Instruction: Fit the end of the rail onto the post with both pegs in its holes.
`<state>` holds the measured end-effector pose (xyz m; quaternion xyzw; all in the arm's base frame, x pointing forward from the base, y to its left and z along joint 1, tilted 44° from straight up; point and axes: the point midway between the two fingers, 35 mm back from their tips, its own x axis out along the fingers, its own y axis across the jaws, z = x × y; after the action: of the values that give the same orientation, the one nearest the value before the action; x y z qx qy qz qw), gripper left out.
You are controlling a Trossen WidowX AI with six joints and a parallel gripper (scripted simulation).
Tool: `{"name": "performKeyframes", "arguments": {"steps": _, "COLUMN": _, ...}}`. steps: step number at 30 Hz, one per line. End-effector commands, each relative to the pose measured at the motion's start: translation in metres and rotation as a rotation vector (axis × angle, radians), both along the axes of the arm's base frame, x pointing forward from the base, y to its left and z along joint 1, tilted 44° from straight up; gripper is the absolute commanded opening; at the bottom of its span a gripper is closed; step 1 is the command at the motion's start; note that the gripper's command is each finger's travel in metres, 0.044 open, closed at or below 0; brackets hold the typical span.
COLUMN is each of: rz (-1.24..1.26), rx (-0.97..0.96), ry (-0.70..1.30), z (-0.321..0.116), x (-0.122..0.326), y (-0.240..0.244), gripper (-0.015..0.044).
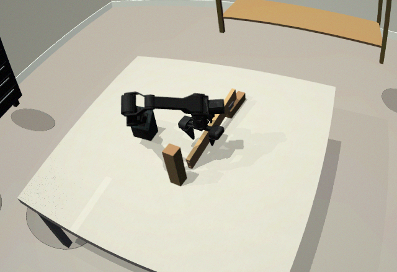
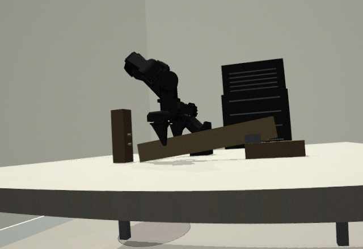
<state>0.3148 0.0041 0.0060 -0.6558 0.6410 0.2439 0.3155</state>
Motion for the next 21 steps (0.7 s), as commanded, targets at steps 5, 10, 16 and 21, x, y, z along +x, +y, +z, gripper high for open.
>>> {"name": "performKeyframes", "arguments": {"steps": 5, "rz": 0.001, "rx": -0.006, "ry": 0.002, "z": -0.009, "x": 0.0, "y": -0.011, "gripper": 0.044}}
{"name": "performKeyframes", "arguments": {"steps": 10, "rz": 0.001, "rx": -0.007, "ry": 0.002, "z": -0.015, "x": -0.001, "y": -0.016, "gripper": 0.044}}
{"name": "performKeyframes", "arguments": {"steps": 16, "rz": 0.001, "rx": -0.007, "ry": 0.002, "z": -0.017, "x": -0.001, "y": -0.019, "gripper": 0.0387}}
{"name": "performKeyframes", "arguments": {"steps": 21, "rz": 0.001, "rx": -0.007, "ry": 0.002, "z": -0.017, "x": -0.001, "y": -0.019, "gripper": 0.0256}}
